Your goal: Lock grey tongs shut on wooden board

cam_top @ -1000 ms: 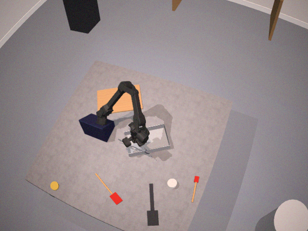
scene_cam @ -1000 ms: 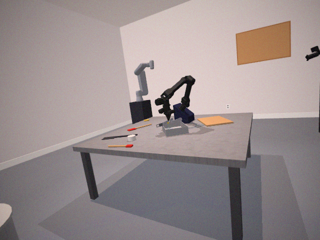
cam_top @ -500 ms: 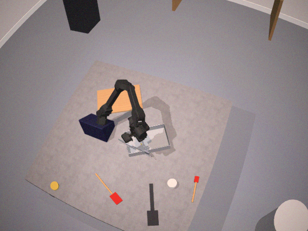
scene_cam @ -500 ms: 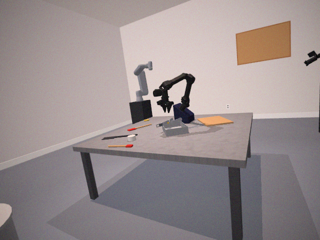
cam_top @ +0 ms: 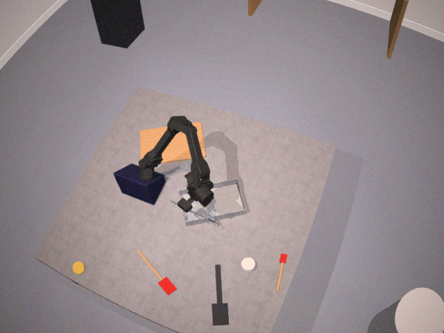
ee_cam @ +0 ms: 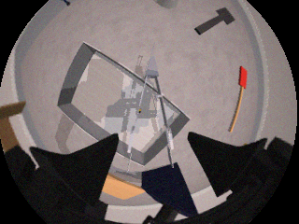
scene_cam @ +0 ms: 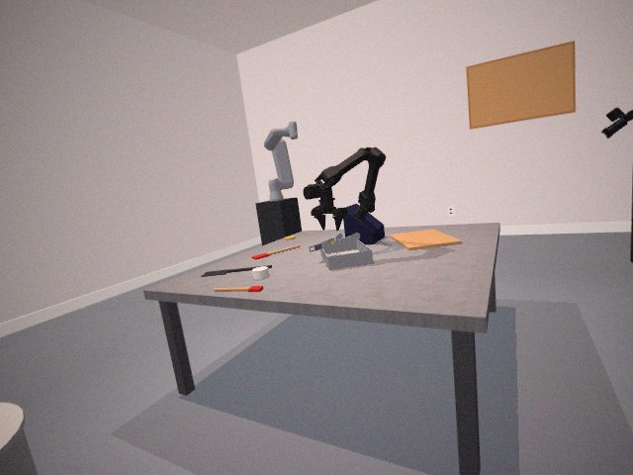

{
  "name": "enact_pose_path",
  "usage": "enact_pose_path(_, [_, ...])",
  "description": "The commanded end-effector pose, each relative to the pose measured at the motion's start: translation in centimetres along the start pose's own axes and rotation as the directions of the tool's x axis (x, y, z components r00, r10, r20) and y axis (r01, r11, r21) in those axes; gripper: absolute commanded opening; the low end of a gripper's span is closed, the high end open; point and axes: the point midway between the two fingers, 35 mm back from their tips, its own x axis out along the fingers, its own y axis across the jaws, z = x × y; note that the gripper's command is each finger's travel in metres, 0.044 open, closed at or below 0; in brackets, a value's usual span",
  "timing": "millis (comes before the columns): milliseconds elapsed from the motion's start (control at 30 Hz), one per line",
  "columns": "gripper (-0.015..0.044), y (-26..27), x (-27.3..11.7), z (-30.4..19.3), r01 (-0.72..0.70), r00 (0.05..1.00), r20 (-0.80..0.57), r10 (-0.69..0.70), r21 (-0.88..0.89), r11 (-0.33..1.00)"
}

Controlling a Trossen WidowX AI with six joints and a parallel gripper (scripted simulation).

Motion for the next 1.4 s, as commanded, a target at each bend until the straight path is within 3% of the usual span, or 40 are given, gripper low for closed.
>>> enact_pose_path(0, [0.0440,0.0,0.0,0.0,-0.004,1.000,0.004,0.004,-0.007,1.000])
enact_pose_path(1367, [0.0440,0.0,6.5,0.4,-0.003,1.000,0.005,0.003,-0.007,1.000])
